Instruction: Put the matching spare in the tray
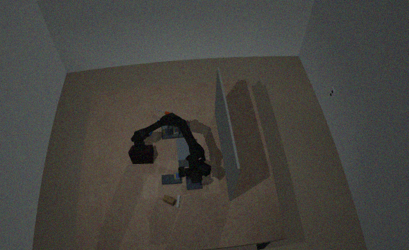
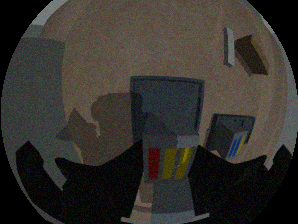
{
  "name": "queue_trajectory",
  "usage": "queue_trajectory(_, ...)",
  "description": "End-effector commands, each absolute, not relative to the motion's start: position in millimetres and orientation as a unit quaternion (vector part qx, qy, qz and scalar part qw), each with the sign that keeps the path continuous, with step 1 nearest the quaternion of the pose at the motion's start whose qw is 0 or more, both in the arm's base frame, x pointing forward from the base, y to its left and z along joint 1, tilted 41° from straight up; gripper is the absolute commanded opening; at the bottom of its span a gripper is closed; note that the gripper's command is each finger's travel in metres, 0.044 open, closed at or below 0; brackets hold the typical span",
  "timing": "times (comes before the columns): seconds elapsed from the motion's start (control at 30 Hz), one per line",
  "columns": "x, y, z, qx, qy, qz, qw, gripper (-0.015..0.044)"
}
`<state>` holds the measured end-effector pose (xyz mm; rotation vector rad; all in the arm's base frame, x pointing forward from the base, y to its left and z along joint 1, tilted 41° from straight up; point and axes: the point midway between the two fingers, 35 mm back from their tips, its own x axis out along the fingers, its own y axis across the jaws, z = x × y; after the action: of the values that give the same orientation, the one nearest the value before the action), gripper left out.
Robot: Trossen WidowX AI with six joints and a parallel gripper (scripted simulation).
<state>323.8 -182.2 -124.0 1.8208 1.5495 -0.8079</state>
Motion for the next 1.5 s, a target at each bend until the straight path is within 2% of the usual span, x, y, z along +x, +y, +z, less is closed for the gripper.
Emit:
queue_trajectory(0.0,323.7,-179.7,-127.1,0.690,0.583,-0.305,0.301,0.0000)
queue_trajectory(1.1,323.2,-157.1,-148.6,0.691,0.583,-0.304,0.300,0.0000)
queue_trajectory(1.47,323.5,-159.3,-146.5,0.688,0.585,-0.304,0.303,0.0289)
